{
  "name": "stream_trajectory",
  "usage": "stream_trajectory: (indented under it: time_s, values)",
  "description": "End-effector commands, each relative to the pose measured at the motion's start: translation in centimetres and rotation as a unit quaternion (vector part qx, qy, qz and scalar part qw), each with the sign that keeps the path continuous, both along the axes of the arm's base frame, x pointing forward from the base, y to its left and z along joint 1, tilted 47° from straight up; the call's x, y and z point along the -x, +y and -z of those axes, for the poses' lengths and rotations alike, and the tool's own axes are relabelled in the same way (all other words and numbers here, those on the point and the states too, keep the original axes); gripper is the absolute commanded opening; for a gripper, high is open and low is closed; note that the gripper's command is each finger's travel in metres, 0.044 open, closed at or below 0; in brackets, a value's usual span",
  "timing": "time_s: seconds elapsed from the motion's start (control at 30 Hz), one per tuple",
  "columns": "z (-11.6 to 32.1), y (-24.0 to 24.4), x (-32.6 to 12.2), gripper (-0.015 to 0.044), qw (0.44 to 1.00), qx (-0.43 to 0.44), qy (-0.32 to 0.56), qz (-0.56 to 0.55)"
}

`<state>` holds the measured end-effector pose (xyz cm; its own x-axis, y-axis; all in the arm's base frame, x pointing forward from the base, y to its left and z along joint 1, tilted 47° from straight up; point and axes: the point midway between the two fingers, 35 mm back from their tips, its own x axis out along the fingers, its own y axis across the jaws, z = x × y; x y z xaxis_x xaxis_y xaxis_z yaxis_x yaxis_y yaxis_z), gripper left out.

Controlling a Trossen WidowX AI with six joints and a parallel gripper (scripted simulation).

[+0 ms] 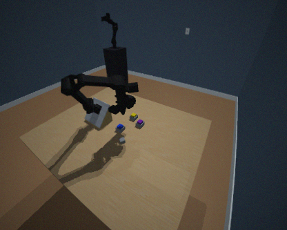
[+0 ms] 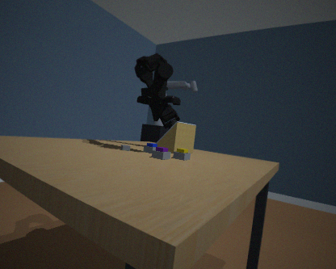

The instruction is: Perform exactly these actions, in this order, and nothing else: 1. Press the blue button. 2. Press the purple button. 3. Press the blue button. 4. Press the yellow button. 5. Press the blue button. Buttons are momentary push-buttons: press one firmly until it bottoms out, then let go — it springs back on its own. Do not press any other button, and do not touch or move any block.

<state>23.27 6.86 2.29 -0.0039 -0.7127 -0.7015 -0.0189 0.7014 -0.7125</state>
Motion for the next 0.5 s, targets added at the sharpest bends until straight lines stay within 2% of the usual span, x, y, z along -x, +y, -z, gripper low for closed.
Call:
stream_trajectory:
  time_s: [0.0,0.17,0.33,0.47]
  values:
    - [-1.0,-2.0,2.2,0.002,1.0,0.006,0.006,-0.002]
    - [-0.8,-2.2,2.2,0.002,1.0,0.006,0.006,-0.002]
    - [3.1,-6.3,2.3,0.002,1.0,0.007,0.006,-0.002]
    - [3.2,-6.5,2.3,0.002,1.0,0.007,0.006,-0.002]
